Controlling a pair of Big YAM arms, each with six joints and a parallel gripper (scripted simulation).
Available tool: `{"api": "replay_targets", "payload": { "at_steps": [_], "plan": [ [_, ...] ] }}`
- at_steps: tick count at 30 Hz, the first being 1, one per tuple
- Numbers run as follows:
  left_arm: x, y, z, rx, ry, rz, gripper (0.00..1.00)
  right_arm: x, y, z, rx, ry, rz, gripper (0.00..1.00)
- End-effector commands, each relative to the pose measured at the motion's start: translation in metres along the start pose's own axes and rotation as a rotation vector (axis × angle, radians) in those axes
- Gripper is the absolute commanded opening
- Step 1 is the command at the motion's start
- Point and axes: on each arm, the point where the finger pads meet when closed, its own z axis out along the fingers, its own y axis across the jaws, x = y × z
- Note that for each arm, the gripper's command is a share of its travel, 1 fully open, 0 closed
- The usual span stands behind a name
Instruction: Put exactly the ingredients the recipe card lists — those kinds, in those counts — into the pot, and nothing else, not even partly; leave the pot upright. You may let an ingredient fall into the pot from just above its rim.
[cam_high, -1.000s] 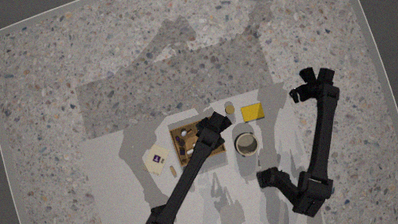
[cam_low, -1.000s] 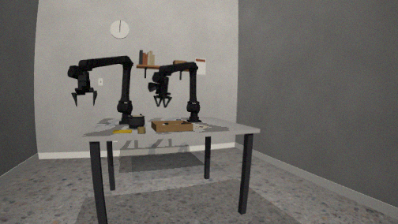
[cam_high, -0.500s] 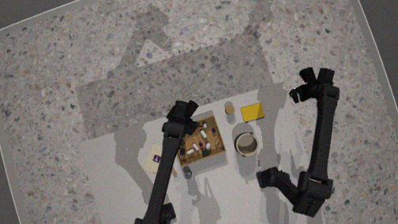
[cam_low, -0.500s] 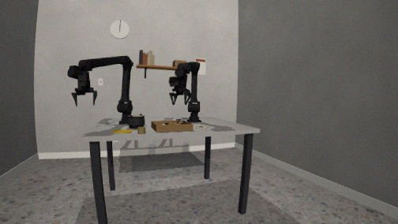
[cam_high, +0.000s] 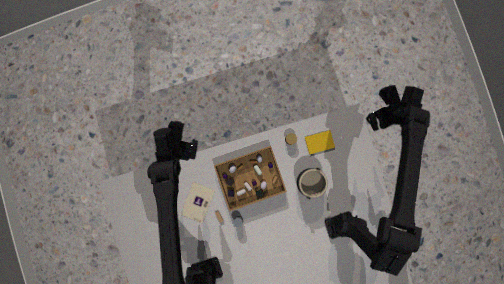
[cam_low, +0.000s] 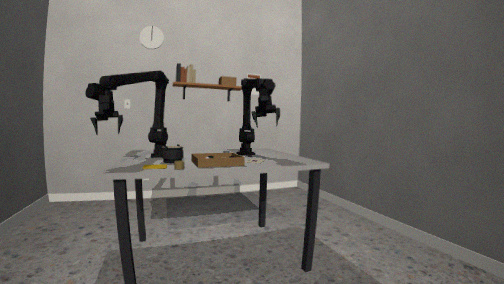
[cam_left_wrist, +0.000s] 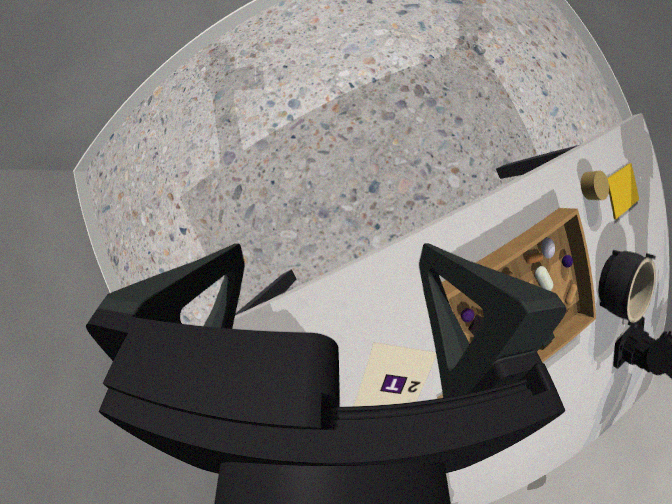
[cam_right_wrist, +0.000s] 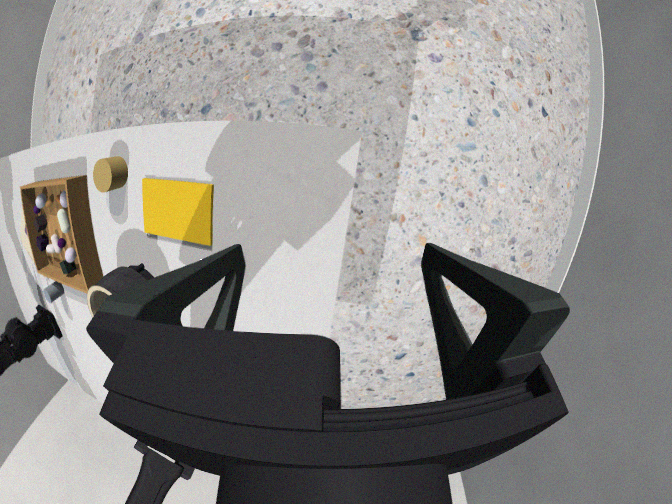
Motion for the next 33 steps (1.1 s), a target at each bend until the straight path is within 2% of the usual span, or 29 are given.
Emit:
{"api": "replay_targets", "payload": {
  "at_steps": [1, 10, 12, 22, 27, 29, 33],
  "plan": [
    [-0.002, 0.057, -0.027, -0.078, -0.088, -0.120, 1.00, -0.014, -0.007, -0.016, 0.030, -0.036, -0.011, 1.00],
    [0.052, 0.200, -0.075, -0.287, -0.208, -0.386, 1.00, -0.014, -0.007, -0.016, 0.030, -0.036, -0.011, 1.00],
    [0.052, 0.200, -0.075, -0.287, -0.208, -0.386, 1.00, -0.014, -0.007, -0.016, 0.030, -0.036, -0.011, 1.00],
    [0.154, 0.330, -0.157, -0.558, -0.332, -0.653, 1.00, -0.014, -0.007, -0.016, 0.030, -0.036, -0.011, 1.00],
    [0.215, 0.376, -0.206, -0.703, -0.386, -0.768, 1.00, -0.014, -0.007, -0.016, 0.030, -0.036, -0.011, 1.00],
    [0.215, 0.376, -0.206, -0.703, -0.386, -0.768, 1.00, -0.014, -0.007, -0.016, 0.030, -0.036, -0.011, 1.00],
    [0.265, 0.402, -0.247, -0.820, -0.424, -0.849, 1.00, -0.014, -0.007, -0.016, 0.030, -0.036, -0.011, 1.00]
  ]
}}
